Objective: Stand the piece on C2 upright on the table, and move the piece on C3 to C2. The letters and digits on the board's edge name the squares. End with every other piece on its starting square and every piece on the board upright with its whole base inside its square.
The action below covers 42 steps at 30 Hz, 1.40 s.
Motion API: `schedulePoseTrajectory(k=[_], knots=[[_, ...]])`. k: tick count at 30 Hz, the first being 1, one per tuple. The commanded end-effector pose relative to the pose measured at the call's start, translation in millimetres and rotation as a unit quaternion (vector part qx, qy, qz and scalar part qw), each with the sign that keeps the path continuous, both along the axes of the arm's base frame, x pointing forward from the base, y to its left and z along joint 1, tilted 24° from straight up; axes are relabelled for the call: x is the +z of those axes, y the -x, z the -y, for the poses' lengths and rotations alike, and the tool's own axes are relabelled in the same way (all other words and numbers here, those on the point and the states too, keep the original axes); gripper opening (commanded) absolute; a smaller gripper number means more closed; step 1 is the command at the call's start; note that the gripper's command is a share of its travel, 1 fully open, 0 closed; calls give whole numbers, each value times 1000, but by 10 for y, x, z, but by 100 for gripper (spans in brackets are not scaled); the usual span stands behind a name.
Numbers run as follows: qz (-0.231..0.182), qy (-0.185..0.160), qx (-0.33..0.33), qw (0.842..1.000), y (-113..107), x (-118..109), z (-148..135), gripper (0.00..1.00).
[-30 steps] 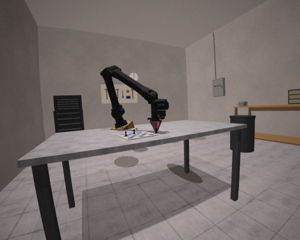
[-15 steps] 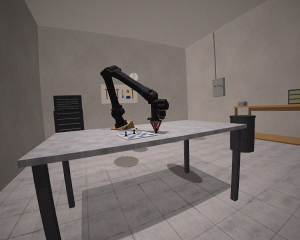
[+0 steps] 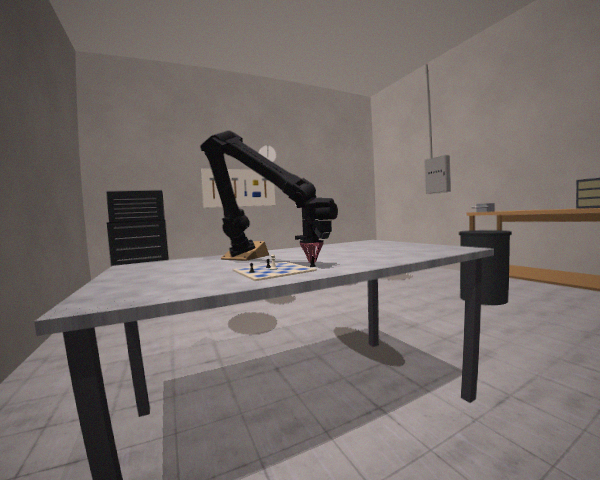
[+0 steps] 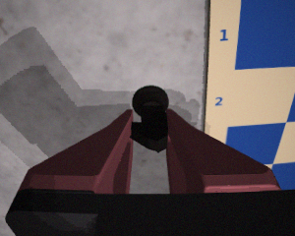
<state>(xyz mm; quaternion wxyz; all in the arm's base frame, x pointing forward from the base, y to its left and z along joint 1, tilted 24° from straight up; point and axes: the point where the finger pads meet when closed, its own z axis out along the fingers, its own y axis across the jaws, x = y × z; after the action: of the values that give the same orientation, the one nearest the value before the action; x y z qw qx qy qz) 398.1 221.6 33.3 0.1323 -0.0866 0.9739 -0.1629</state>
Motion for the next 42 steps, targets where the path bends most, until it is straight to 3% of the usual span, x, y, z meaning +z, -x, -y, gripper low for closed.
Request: schedulePoseTrajectory(k=[1,6,7,9,10,15,16,20,21,31,35,38,42], knots=[[7,-2,6,1000,-47,30,-40,0],[7,-2,6,1000,-47,30,-40,0],[7,-2,6,1000,-47,30,-40,7],[7,-2,6,1000,-47,30,-40,7],[7,-2,6,1000,-47,30,-40,15],[7,-2,6,1000,-47,30,-40,22],[7,-2,6,1000,-47,30,-40,30],[7,-2,6,1000,-47,30,-40,30],[7,-2,6,1000,-47,30,-40,37],[7,-3,6,1000,-47,47,-48,37],[28,-20,7,999,-96,321,-222,37],[21,-14,7,1000,-90,261,-232,37],[29,-22,7,999,-48,509,-284,37]])
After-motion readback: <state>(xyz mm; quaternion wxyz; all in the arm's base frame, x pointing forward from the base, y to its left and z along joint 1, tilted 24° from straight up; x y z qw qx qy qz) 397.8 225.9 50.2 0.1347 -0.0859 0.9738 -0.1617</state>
